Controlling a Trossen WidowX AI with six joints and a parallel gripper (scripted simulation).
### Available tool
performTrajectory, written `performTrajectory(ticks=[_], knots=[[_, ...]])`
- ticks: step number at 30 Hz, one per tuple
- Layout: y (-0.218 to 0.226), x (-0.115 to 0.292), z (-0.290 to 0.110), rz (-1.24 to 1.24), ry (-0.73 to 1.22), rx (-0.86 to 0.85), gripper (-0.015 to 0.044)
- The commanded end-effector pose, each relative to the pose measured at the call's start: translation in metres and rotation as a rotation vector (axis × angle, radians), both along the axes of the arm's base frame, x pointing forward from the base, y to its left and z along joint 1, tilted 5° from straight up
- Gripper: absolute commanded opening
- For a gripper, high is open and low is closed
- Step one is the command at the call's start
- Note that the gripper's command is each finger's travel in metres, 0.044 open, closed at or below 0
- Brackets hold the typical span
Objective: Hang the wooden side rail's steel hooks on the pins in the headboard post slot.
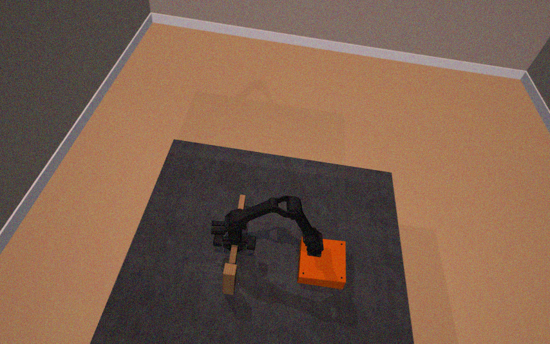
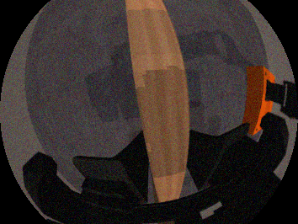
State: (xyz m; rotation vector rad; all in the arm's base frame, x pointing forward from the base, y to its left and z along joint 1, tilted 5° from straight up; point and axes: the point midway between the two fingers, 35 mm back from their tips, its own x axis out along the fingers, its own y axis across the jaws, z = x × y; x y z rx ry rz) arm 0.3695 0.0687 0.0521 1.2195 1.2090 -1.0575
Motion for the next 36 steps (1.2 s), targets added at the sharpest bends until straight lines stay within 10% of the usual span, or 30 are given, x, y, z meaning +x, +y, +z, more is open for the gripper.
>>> performTrajectory(ticks=[1, 36], knots=[[0.0017, 0.0005, 0.0028, 0.001, -0.01, 0.005, 0.0], [0.0056, 0.0018, 0.0071, 0.001, -0.01, 0.005, 0.0]])
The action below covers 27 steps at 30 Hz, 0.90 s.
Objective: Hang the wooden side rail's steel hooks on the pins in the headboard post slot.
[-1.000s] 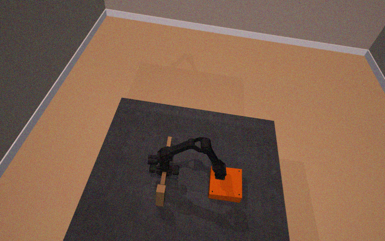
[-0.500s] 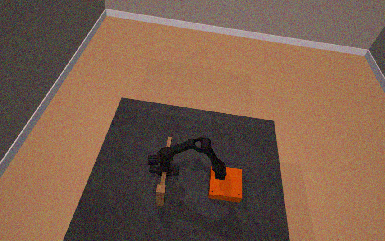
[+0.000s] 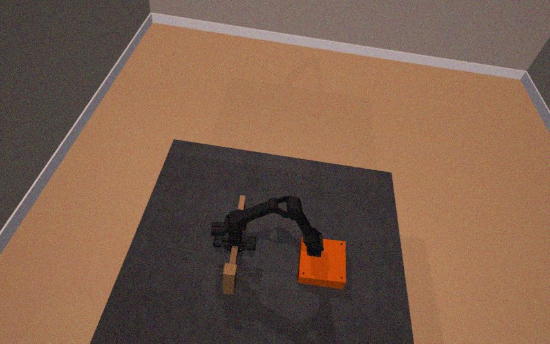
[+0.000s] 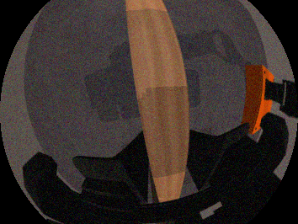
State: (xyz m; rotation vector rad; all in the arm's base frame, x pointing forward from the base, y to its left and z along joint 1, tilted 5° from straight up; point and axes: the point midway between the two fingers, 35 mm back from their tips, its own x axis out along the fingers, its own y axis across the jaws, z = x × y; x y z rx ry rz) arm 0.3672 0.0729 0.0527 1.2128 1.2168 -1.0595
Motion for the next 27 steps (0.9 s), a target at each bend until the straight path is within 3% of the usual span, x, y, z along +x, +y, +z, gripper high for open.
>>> performTrajectory(ticks=[1, 27], knots=[[0.0015, 0.0042, 0.0065, -0.004, -0.018, 0.005, 0.0], [0.0046, 0.0037, 0.0036, -0.004, -0.018, 0.006, 0.0]])
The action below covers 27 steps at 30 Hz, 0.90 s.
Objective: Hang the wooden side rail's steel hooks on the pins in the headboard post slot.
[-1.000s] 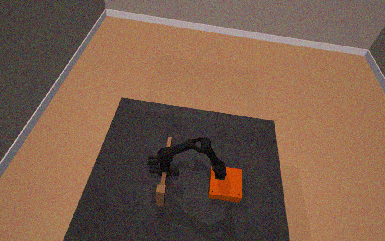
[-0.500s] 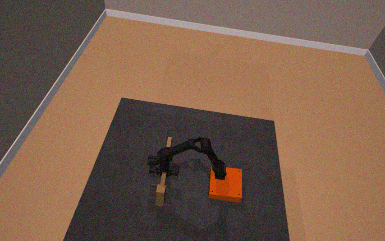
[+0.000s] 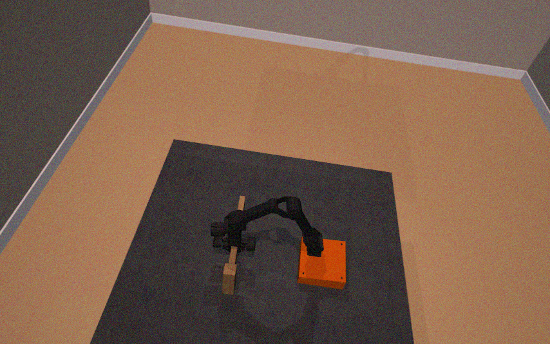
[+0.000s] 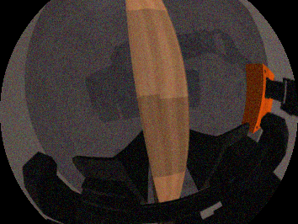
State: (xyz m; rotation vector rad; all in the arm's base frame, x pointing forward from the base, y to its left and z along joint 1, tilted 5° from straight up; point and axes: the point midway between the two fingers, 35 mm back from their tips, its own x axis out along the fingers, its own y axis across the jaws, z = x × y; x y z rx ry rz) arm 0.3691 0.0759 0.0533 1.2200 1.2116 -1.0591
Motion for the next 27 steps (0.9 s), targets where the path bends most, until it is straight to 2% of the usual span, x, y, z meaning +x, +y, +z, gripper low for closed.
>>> performTrajectory(ticks=[1, 27], knots=[[0.0017, 0.0018, 0.0029, 0.002, -0.013, 0.004, 0.0], [0.0045, -0.0002, 0.0036, 0.002, -0.013, 0.004, 0.0]])
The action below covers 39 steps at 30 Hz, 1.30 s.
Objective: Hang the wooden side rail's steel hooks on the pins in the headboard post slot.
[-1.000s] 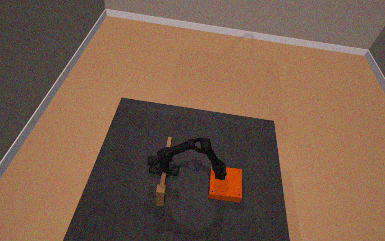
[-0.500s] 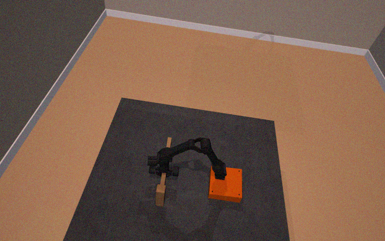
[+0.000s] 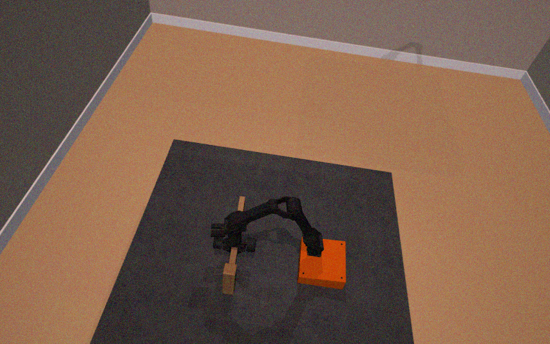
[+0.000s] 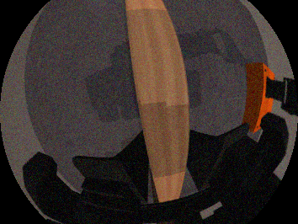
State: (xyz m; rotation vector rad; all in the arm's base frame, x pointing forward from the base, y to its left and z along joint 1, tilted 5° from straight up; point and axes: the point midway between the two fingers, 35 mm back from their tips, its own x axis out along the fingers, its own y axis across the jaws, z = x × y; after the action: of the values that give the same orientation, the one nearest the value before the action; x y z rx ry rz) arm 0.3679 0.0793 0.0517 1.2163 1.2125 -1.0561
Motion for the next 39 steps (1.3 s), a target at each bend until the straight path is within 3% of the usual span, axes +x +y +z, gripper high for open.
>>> performTrajectory(ticks=[1, 39], knots=[[0.0013, 0.0011, 0.0054, -0.002, -0.012, 0.005, 0.0], [0.0058, 0.0035, 0.006, -0.002, -0.012, 0.006, 0.0]])
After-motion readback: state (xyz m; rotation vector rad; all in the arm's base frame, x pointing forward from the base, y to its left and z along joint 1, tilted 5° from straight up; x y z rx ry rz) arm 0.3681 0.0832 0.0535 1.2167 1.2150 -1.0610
